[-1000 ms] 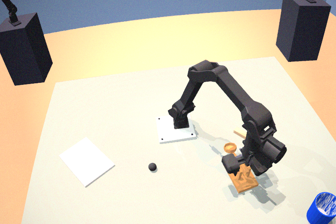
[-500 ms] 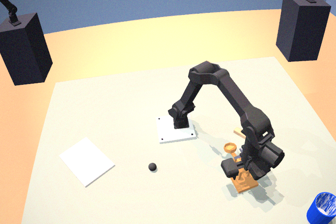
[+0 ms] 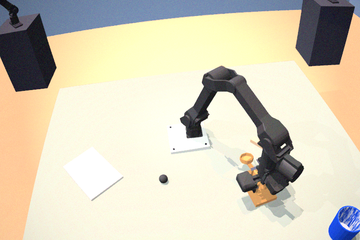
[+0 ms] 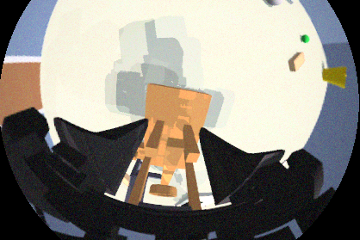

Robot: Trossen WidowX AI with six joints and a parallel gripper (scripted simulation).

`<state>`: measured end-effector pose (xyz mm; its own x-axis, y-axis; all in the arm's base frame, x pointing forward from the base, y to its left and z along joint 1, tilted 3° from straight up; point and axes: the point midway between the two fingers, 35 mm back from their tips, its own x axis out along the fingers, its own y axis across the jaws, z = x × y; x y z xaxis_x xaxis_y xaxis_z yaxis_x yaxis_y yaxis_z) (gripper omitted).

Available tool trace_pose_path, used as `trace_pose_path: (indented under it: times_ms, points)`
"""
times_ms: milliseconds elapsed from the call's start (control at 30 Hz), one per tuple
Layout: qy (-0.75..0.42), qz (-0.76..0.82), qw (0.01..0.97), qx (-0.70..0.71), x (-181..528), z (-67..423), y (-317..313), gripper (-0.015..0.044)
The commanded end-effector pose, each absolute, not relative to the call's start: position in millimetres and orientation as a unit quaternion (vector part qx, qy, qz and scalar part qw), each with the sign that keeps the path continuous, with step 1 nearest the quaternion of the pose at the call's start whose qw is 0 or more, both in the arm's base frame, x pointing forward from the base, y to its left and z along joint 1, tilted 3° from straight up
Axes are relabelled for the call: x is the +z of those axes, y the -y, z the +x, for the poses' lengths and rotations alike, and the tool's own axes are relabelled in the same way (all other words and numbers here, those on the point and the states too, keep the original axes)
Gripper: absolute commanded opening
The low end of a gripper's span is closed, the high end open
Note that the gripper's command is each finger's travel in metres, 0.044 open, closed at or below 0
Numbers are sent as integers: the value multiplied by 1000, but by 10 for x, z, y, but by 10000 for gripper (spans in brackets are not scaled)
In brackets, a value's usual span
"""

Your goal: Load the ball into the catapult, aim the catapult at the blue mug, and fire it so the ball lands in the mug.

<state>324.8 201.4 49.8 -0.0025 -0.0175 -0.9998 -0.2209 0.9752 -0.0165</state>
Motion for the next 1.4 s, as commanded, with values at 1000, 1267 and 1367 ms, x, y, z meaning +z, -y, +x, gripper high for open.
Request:
trace_pose_path:
  times_ms: [1000,1267,1367]
  points:
    - [-676,-221,671,210,981,3245,-2058,0]
    - [-658,-272,651,262,973,3196,-2148,0]
    - [-658,-272,651,262,973,3196,-2148,0]
